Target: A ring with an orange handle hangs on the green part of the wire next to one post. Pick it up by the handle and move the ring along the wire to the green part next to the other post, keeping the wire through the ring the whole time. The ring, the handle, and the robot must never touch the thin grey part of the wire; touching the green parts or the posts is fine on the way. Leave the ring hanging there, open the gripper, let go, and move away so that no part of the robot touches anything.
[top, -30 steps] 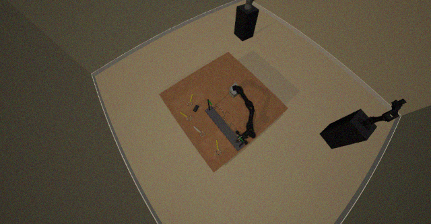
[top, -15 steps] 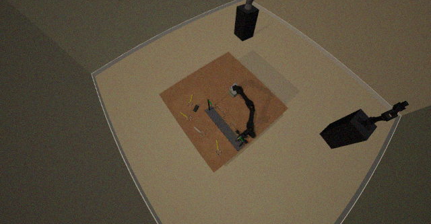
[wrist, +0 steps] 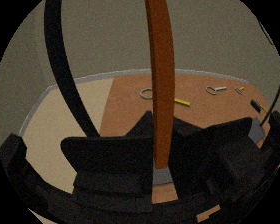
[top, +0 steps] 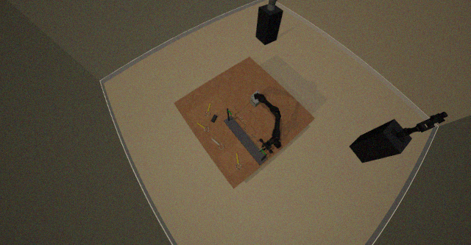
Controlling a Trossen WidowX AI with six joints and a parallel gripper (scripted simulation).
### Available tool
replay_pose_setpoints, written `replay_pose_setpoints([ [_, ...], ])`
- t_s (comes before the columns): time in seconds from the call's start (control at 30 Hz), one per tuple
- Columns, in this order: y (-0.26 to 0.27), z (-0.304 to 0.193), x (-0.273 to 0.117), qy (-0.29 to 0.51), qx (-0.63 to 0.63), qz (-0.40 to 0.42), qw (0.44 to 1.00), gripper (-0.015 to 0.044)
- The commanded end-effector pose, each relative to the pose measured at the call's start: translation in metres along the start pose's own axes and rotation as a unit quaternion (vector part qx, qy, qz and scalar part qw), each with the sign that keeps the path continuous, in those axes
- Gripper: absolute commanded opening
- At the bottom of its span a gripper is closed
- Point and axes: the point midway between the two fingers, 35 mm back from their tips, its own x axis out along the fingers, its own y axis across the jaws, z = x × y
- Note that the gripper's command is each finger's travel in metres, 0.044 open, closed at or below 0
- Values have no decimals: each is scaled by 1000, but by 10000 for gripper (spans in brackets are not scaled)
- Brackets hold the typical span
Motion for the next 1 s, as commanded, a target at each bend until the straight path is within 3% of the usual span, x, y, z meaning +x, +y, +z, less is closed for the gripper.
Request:
replay_pose_setpoints([
  [0.0,-5,5,-12,33,3,0,999,-150],
  [0.23,-15,5,-25,85,-8,-5,996,-150],
  [0.97,-67,10,-27,84,-129,-62,986,-150],
])
